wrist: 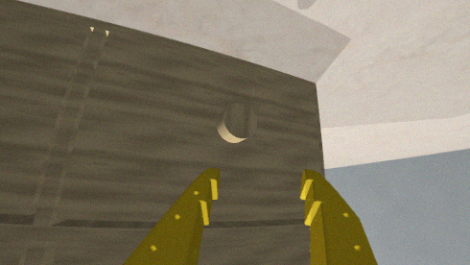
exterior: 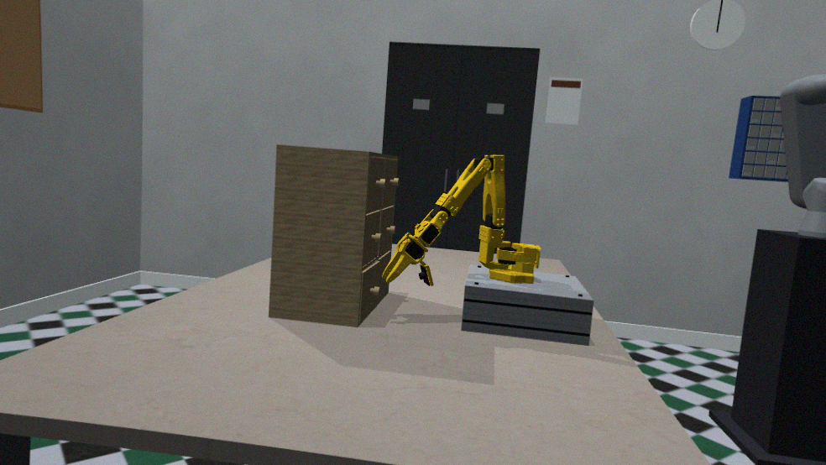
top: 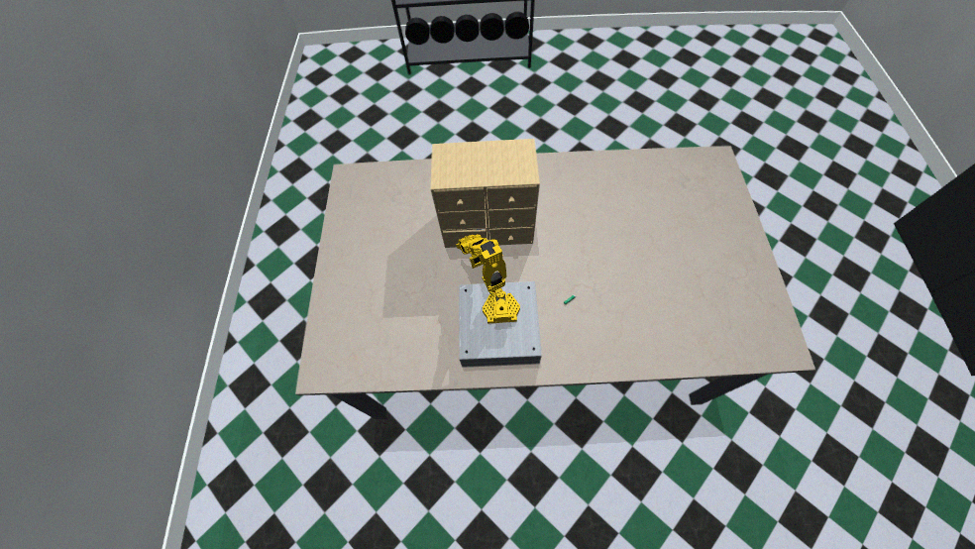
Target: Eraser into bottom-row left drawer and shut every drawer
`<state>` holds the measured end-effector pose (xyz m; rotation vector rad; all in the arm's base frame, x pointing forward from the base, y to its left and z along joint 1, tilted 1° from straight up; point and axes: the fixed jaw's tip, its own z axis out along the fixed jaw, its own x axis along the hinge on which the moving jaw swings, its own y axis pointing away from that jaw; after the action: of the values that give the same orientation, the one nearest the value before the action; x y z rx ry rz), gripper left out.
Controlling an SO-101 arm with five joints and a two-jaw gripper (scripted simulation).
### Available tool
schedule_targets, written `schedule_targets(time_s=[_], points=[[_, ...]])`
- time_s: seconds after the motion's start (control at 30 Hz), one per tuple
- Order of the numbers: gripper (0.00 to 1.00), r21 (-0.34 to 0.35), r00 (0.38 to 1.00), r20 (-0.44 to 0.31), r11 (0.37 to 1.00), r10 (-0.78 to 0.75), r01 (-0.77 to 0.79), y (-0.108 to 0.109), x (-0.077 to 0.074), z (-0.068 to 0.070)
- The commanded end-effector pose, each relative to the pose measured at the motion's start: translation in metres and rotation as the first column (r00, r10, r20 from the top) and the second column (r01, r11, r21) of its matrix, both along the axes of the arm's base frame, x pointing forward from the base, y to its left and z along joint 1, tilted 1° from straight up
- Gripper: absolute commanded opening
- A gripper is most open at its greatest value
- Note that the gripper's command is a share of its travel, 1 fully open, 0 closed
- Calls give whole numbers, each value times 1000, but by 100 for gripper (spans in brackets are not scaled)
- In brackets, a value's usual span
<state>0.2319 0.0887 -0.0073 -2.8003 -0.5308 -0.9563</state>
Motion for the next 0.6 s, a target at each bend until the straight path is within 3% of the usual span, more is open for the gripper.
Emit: schedule_targets(time_s=[0.0, 0.57], points=[[21, 6, 1000, 17, 1000, 13, -14, 2, -4, -5], [21, 59, 986, 160, 997, 42, -52, 4, -13, -9]])
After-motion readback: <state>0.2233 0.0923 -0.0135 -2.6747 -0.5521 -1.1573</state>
